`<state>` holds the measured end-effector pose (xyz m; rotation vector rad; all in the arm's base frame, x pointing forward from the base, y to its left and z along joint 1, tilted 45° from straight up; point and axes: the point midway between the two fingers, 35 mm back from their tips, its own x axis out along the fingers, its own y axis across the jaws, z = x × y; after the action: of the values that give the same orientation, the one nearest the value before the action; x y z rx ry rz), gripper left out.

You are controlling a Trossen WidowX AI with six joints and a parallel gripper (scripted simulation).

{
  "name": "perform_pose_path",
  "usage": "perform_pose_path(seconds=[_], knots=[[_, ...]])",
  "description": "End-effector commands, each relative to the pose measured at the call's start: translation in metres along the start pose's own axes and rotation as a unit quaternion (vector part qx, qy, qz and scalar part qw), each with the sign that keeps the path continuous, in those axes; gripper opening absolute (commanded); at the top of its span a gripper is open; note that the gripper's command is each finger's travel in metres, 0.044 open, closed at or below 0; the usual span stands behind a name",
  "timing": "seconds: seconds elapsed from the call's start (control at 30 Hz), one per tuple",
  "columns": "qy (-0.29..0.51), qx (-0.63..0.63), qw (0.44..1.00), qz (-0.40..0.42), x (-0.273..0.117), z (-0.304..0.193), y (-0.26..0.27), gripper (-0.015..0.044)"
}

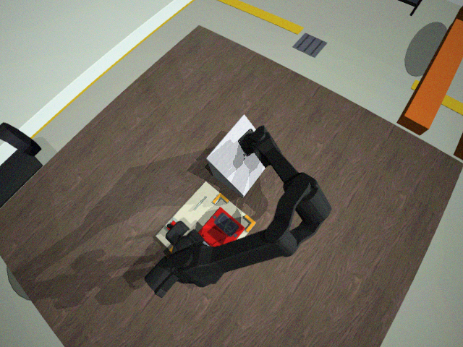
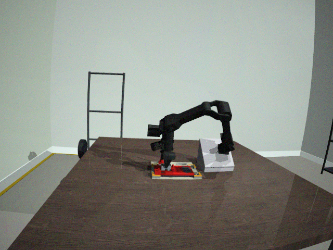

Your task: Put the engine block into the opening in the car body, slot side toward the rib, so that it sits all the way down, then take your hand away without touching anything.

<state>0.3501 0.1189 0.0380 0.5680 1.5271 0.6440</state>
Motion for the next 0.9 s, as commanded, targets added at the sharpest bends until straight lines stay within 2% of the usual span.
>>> perform_pose_path(seconds=[0.0,0.37,0.87], knots=[[0.000,0.002,1.000,0.002,0.0014,-0.0001,0.0003,0.0160],[0.000,0.000,1.000,0.000,0.0002,0.0000,0.0000,0.0440],[0.000,0.001,1.000,0.001,-0.0074,-0.0005,0.0001,0.0440]])
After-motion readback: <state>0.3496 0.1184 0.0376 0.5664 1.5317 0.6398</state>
